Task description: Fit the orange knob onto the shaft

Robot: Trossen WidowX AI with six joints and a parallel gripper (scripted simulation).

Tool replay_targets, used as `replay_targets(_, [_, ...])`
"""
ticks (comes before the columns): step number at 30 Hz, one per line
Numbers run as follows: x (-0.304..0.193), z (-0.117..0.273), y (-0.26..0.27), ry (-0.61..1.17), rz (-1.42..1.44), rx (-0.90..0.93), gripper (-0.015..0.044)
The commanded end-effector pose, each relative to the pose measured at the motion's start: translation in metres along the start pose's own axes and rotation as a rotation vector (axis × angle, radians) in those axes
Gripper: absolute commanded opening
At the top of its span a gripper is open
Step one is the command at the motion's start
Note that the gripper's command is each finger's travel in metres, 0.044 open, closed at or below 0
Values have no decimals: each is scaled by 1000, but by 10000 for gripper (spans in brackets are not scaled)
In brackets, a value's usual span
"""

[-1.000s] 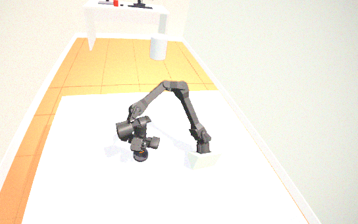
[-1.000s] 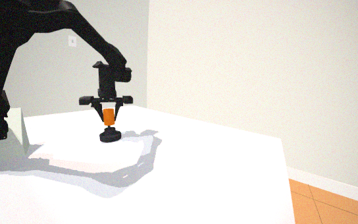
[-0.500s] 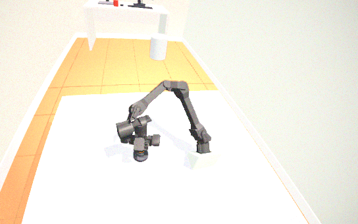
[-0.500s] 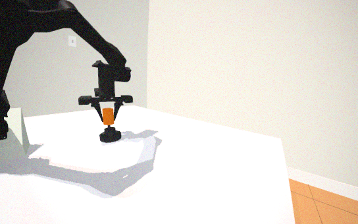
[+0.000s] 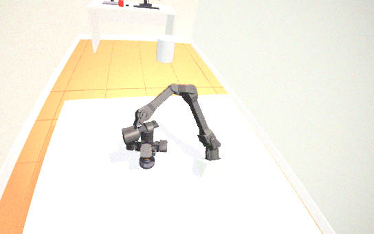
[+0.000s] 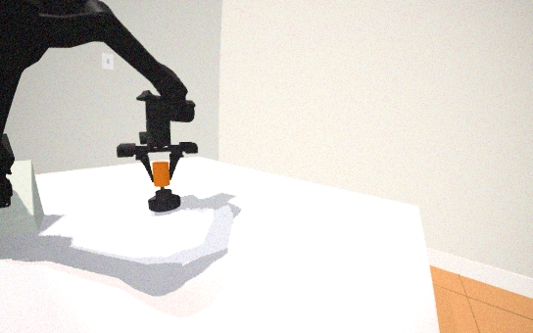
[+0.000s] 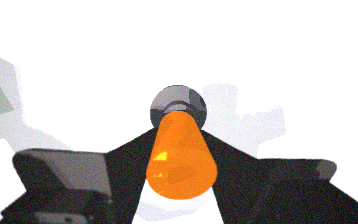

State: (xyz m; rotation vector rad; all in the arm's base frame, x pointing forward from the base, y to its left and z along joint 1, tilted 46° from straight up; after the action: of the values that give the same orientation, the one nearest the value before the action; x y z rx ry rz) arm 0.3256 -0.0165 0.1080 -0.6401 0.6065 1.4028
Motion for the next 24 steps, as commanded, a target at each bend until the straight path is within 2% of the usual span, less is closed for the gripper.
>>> replay_targets(1, [1,4,0,1,-1,-5,0])
replay_targets(10, [2,4,-1,2,208,-5,0])
replay_targets(24, [1,-1,-4,2,208,-5,0])
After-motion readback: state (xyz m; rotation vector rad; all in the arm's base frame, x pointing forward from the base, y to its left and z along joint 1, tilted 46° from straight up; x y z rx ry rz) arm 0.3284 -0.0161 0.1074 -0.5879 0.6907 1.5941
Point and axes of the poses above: the point midway between the two fingers, 35 mm back from their tips, its own z axis back along the fingers, its own y axis across the jaws, x = y × z, the point moved 4 cm from there along z, back along the fingers, and after that the axes turned 10 degrees about z, right-handed, at the moved point
